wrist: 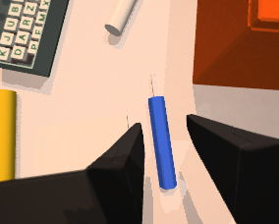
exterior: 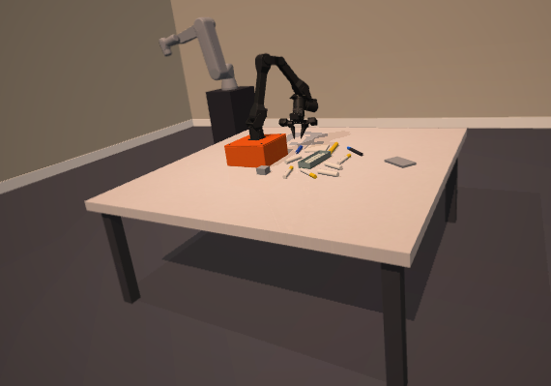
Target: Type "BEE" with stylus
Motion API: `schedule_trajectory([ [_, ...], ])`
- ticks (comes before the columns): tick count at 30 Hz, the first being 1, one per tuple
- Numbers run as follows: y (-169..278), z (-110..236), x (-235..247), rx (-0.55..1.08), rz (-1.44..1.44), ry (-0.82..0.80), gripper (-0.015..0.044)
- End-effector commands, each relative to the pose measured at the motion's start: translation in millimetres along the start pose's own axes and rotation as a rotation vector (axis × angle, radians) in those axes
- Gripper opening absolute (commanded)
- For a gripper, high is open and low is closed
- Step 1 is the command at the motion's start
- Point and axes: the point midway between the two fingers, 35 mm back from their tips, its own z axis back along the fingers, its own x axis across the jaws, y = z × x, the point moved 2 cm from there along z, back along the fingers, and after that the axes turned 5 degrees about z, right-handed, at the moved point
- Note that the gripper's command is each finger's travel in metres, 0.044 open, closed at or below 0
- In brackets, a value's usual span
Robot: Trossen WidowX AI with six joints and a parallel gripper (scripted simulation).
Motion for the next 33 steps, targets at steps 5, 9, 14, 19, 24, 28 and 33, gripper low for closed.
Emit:
schedule_trajectory([
  [5, -0.1, -2.9, -3.5, -0.026, -0.033, -0.002, 0.0150],
  [9, 1.5, -5.9, -3.3, -0.026, -0.033, -0.002, 0.0150],
  [14, 3.0, -8.9, -3.0, -0.026, -0.033, -0.002, 0.0150],
  [19, 4.8, -12.3, -2.6, -0.026, -0.033, -0.002, 0.0150],
  [24, 6.1, -14.7, -2.3, -0.026, -0.033, -0.002, 0.0150],
  [28, 7.6, -17.6, -2.0, -0.026, -0.033, -0.001, 0.0150],
  [33, 8.9, -20.0, -1.7, -0.026, -0.033, -0.001, 0.0150],
])
